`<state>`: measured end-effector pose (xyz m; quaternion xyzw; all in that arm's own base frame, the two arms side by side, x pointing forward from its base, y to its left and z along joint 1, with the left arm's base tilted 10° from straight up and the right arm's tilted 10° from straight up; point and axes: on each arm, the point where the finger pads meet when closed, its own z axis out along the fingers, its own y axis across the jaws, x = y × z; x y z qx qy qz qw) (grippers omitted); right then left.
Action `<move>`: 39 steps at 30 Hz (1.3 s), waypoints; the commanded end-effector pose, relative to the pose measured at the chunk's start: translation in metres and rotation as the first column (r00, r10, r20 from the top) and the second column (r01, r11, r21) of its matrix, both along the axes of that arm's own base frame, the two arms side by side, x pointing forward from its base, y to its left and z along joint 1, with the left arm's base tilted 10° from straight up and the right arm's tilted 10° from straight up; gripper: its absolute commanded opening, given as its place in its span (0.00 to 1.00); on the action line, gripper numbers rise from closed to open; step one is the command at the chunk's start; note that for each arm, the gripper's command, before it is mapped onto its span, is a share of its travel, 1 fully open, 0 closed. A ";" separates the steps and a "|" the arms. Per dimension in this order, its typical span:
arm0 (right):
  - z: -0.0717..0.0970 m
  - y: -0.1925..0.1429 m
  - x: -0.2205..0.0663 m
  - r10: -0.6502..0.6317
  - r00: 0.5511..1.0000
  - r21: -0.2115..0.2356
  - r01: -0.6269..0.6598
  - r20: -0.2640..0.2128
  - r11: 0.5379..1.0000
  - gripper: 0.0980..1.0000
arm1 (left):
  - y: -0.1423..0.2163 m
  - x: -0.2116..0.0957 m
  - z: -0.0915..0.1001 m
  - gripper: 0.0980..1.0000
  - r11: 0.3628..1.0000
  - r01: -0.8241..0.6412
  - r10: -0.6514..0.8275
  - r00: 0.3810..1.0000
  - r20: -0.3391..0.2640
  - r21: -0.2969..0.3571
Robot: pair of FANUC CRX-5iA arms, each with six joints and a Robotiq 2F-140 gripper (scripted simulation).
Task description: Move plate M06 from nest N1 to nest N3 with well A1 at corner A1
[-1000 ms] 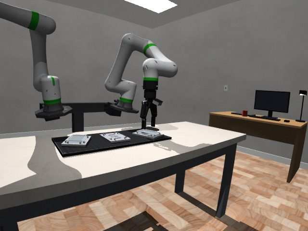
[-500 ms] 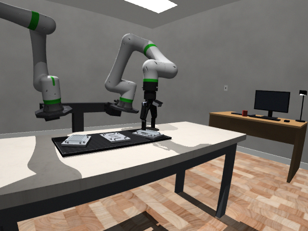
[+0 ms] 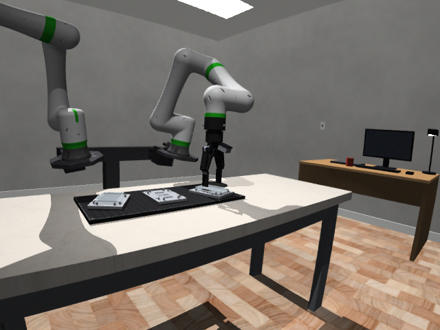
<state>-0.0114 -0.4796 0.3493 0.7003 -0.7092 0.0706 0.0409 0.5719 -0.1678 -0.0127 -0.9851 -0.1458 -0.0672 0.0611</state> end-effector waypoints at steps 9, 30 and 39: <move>0.001 0.000 0.000 0.000 1.000 -0.002 0.000 0.000 1.000 1.00 | -0.001 0.001 0.001 0.59 1.000 0.000 0.000 1.000 0.002 -0.001; 0.001 0.000 0.000 0.000 1.000 -0.002 0.000 0.000 1.000 1.00 | -0.001 0.001 0.001 0.59 1.000 0.000 0.000 1.000 0.002 -0.001; 0.001 0.000 0.000 0.000 1.000 -0.002 0.000 0.000 1.000 1.00 | -0.001 0.001 0.001 0.59 1.000 0.000 0.000 1.000 0.002 -0.001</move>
